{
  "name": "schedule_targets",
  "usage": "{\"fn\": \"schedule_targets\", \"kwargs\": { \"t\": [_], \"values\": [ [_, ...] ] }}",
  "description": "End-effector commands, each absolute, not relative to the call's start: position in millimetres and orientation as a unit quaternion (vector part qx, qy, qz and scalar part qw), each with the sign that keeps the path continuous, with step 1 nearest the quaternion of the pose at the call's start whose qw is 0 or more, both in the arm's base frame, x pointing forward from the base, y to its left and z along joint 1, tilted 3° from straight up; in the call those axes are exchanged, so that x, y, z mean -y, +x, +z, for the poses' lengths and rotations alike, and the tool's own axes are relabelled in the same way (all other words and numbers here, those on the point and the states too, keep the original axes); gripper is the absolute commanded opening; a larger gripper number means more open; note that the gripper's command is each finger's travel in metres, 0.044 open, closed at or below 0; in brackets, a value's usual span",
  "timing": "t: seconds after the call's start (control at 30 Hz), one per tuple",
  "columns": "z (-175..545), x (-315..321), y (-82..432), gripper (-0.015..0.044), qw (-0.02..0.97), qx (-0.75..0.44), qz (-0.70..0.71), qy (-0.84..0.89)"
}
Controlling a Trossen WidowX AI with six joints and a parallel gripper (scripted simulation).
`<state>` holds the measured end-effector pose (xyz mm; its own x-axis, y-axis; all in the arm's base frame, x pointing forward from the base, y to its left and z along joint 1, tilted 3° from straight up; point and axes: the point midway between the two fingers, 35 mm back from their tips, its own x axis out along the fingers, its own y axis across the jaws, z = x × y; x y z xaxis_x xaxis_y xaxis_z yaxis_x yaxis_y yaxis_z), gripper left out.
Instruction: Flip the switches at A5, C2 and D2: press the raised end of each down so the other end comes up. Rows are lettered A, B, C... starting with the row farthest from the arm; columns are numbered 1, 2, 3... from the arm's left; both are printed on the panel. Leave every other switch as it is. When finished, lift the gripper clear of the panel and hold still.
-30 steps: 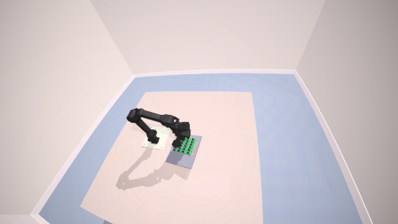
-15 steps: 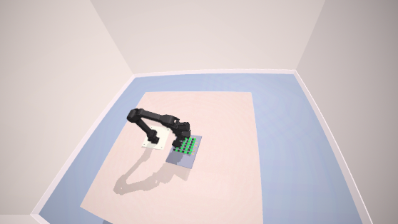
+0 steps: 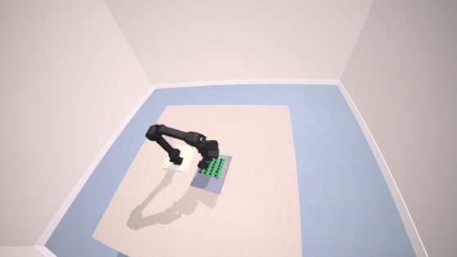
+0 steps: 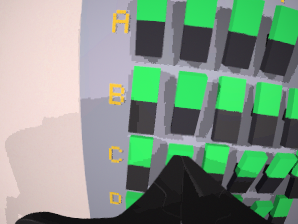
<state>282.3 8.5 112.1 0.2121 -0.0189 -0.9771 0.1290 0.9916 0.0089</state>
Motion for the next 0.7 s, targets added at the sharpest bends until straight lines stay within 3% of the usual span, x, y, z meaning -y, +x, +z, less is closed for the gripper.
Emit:
{"fn": "schedule_targets", "kwargs": {
  "t": [0.0, 0.67],
  "values": [
    [110.8, -8.3, 282.4, 0.0000, 0.777, -0.626, -0.048, 0.044],
    [108.2, -8.2, 283.1, 0.0000, 0.777, -0.626, -0.048, 0.044]
  ]
}}
